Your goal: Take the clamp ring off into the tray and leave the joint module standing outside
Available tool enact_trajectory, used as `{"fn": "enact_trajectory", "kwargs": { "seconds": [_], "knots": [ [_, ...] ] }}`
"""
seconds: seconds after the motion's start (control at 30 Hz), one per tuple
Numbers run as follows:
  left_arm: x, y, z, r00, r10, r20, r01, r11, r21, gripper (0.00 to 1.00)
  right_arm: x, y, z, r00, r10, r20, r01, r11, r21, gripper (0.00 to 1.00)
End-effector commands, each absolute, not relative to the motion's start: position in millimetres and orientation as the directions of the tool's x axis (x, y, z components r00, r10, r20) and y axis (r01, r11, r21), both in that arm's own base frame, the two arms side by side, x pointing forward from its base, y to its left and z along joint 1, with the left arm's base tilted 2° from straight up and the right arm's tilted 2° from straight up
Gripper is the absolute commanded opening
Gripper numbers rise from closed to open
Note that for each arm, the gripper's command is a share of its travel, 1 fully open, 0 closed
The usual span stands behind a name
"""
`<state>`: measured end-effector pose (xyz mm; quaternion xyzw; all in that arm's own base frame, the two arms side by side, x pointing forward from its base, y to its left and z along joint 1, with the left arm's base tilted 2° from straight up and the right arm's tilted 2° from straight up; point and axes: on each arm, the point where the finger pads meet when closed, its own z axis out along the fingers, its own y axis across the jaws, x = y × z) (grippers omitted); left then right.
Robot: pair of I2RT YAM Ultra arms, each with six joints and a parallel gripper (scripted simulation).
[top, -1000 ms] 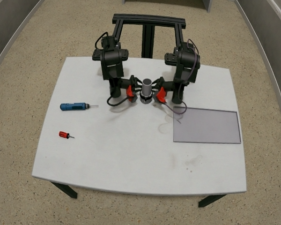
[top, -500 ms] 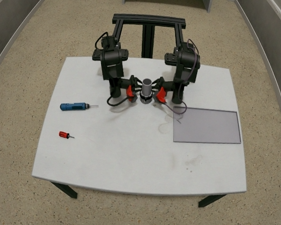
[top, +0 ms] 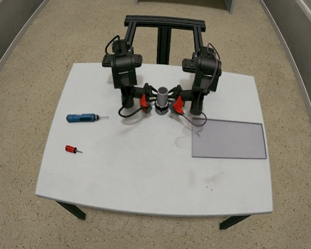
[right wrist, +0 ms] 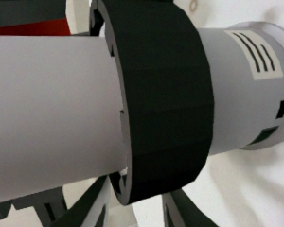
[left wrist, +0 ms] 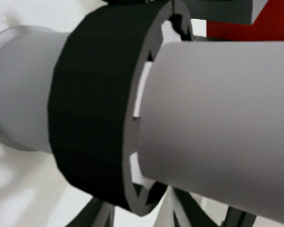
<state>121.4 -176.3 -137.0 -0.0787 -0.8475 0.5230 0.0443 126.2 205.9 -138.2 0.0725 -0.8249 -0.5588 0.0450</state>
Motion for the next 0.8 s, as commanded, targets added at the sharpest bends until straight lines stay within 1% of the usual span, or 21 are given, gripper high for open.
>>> {"fn": "enact_trajectory", "kwargs": {
  "seconds": [0.0,0.77],
  "knots": [
    [112.9,-180.0,-124.7,-0.980,0.197,-0.025,0.105,0.410,-0.906,0.30,121.6,207.4,-124.9,-0.982,-0.186,-0.035,-0.096,0.333,0.938,0.30],
    [111.7,-180.0,-124.0,-0.980,0.198,-0.020,0.101,0.410,-0.906,0.30,123.1,206.4,-124.0,-0.984,-0.178,-0.033,-0.091,0.332,0.939,0.30]
  ]
}}
